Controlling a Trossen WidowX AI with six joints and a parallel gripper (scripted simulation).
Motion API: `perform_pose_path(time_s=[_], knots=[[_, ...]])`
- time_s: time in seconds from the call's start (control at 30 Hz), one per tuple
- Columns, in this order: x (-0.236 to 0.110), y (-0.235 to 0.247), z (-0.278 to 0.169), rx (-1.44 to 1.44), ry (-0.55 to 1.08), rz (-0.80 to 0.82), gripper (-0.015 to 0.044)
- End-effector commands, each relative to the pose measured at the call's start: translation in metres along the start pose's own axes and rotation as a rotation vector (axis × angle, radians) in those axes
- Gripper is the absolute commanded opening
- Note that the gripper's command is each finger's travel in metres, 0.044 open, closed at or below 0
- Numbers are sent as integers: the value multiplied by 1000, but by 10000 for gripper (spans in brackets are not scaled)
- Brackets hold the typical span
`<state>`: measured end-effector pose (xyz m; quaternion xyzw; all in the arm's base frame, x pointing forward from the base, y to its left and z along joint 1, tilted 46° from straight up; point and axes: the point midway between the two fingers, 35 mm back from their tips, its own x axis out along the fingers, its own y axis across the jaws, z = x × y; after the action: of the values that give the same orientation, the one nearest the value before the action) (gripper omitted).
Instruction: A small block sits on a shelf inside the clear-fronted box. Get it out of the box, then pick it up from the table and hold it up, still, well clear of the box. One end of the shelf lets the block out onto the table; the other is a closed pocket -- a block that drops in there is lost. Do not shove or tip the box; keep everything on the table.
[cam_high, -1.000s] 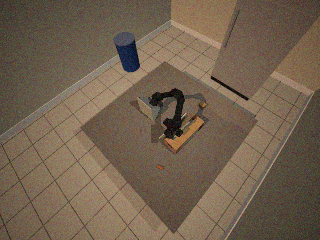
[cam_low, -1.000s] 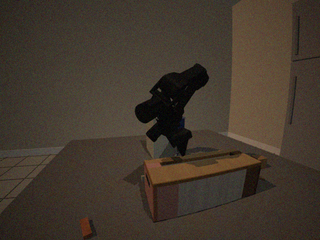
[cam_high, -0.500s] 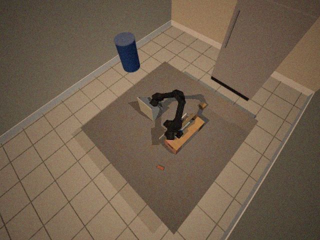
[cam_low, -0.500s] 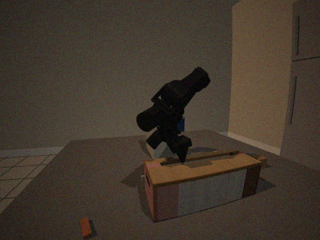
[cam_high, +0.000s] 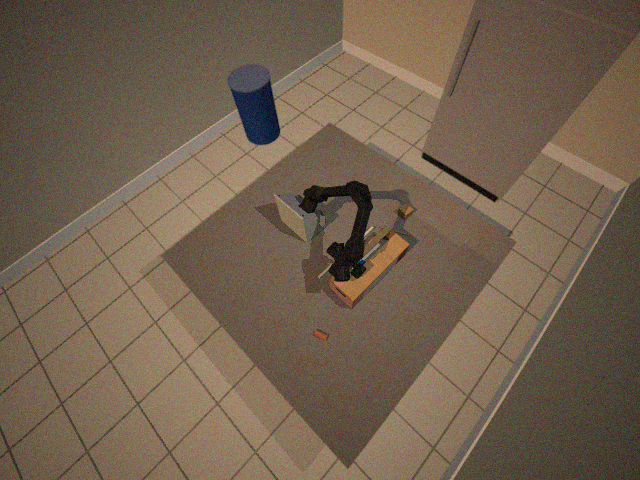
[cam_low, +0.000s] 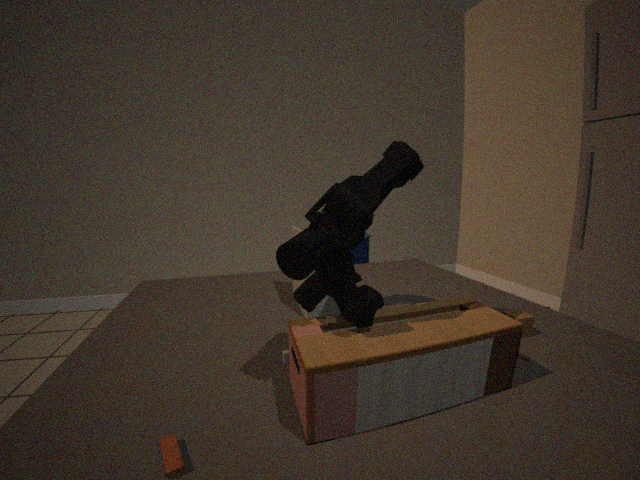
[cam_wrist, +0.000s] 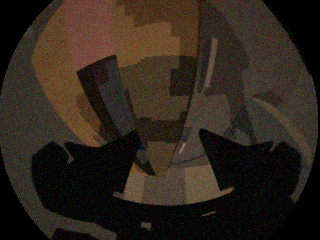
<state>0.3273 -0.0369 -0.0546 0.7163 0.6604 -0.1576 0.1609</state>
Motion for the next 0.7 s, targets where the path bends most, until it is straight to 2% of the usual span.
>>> perform_pose_path(time_s=[0.0, 0.27, 0.67], knots=[[9, -2, 1, 10, 9, -4, 400], [20, -4, 5, 9, 11, -5, 400], [19, -3, -9, 9, 6, 0, 400]])
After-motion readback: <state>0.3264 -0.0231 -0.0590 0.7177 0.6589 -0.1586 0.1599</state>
